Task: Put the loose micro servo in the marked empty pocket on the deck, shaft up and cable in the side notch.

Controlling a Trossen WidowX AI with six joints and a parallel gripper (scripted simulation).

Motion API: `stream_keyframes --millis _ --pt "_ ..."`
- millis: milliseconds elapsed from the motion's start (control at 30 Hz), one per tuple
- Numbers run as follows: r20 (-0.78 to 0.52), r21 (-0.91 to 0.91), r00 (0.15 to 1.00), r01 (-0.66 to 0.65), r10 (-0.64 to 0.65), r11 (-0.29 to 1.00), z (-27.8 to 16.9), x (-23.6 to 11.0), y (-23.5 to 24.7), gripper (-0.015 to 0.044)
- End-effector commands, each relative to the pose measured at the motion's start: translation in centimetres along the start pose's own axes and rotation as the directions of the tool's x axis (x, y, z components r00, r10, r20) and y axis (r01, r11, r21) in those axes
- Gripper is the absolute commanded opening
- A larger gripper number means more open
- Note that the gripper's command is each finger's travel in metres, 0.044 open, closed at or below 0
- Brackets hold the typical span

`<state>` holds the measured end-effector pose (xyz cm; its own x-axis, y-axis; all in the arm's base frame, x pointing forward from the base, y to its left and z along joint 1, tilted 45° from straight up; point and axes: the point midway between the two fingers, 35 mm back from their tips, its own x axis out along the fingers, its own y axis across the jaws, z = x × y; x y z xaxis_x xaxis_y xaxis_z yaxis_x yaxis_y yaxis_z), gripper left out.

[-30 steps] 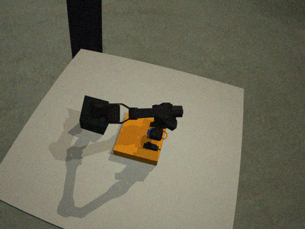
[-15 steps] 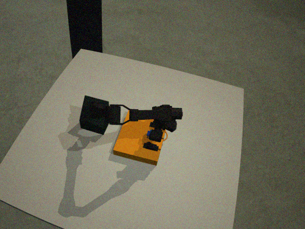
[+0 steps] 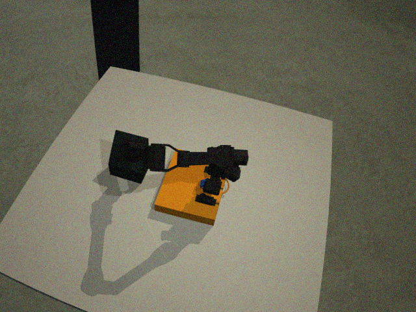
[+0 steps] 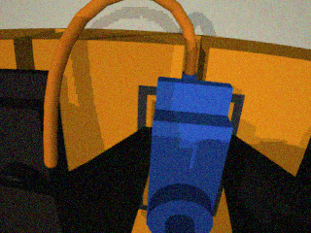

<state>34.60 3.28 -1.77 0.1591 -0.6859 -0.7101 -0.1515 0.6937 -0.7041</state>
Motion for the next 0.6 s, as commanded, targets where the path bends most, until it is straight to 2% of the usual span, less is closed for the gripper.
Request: stream_keyframes --millis 0,167,300,400,567 --pt "0.001 -0.009 1.000 0.005 -0.005 1.000 0.0 0.0 0.0 0.0053" --pt "0.001 -0.009 1.000 0.005 -0.005 1.000 0.0 0.0 0.0 0.0184" --pt "0.001 -0.009 1.000 0.004 -0.004 1.000 0.0 -0.7 0.1 0.0187" --pt "0.001 -0.009 1.000 0.003 -0.003 1.000 -0.2 -3.2 0.1 0.0187" --pt "0.001 -0.009 1.000 0.003 -0.003 1.000 -0.4 -3.5 0.3 0.0187"
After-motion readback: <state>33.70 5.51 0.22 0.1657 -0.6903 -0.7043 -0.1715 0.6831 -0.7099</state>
